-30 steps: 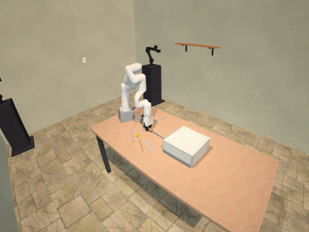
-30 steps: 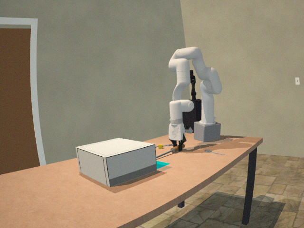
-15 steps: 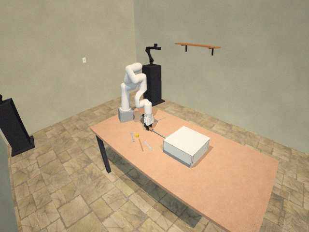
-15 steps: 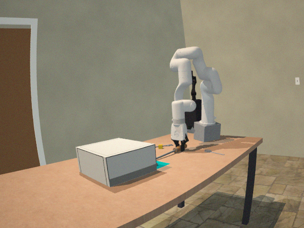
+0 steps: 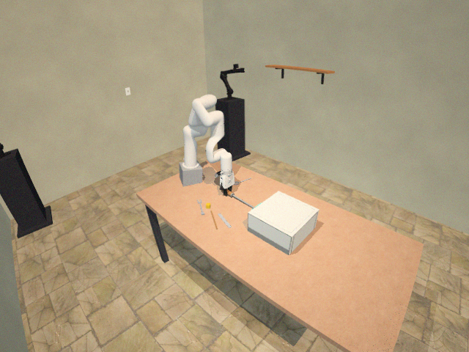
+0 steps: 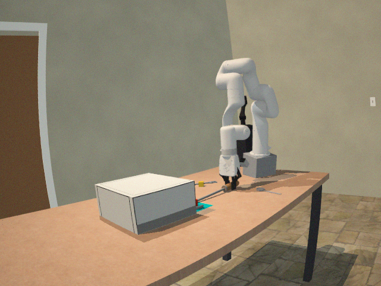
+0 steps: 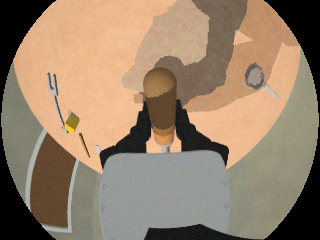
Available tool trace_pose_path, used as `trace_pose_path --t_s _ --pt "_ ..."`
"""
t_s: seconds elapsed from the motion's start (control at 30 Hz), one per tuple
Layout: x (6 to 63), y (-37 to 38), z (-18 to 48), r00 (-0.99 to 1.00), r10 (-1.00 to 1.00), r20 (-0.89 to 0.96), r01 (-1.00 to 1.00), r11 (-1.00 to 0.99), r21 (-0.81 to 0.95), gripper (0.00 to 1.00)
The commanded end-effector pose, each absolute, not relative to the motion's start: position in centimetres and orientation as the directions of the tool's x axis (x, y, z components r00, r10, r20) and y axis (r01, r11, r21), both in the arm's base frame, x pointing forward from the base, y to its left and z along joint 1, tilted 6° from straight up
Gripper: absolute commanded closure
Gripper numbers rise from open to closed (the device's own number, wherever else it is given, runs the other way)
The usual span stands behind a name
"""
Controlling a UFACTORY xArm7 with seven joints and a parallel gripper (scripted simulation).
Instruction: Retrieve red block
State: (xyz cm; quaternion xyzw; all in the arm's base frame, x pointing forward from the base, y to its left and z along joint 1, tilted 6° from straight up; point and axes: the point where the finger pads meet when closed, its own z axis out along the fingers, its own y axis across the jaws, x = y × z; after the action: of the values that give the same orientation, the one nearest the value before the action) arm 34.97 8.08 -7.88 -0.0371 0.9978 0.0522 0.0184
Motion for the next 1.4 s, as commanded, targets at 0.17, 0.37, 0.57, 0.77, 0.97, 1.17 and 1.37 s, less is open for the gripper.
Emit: trace_pose_path --t_s 0.17,0.37,0.57,0.77,0.97,1.17,1.37 --pt "34.5 9.3 -7.7 -0.996 -0.072 -0.044 -0.076 0.992 0.102 1.00" --pt "34.4 9.4 -7.7 -0.996 -0.071 -0.044 -0.076 0.992 0.102 1.00" --pt "34.3 9.5 -7.7 -0.996 -0.071 -0.044 -0.076 0.992 0.102 1.00" --pt "34.3 9.5 -7.7 -0.996 -0.071 -0.044 -0.076 0.992 0.102 1.00" --pt "34.3 9.5 -7.7 -0.996 -0.071 -0.044 -0.076 0.992 0.102 1.00" --pt "34.4 9.4 -7.7 -0.996 -0.071 -0.044 -0.076 0.992 0.102 1.00" --pt "35.3 8.4 -7.8 -0.996 -0.073 -0.044 -0.077 0.992 0.102 1.00"
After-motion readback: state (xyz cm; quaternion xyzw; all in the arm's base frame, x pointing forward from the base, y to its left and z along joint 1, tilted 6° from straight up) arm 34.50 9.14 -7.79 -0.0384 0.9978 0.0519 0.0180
